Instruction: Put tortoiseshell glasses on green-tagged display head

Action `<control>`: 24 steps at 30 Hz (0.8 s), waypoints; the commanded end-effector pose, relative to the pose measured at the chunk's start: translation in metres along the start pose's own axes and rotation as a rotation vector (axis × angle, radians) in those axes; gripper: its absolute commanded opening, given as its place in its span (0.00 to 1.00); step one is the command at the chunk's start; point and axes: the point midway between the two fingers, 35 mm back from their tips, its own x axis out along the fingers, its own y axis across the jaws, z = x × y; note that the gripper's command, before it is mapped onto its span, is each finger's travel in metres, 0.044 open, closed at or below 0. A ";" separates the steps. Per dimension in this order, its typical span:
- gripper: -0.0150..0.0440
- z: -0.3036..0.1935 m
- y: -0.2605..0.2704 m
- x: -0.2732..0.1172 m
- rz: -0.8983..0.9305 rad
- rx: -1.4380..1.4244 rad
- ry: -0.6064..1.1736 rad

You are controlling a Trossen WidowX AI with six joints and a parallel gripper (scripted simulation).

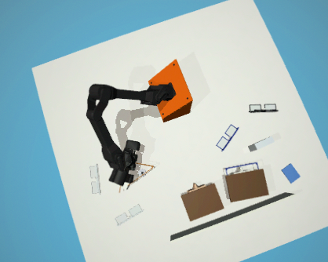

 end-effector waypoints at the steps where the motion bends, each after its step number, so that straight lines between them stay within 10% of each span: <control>1: 0.25 0.001 -0.003 0.002 -0.002 -0.007 0.003; 24: 0.25 0.013 -0.014 0.002 -0.002 -0.008 0.002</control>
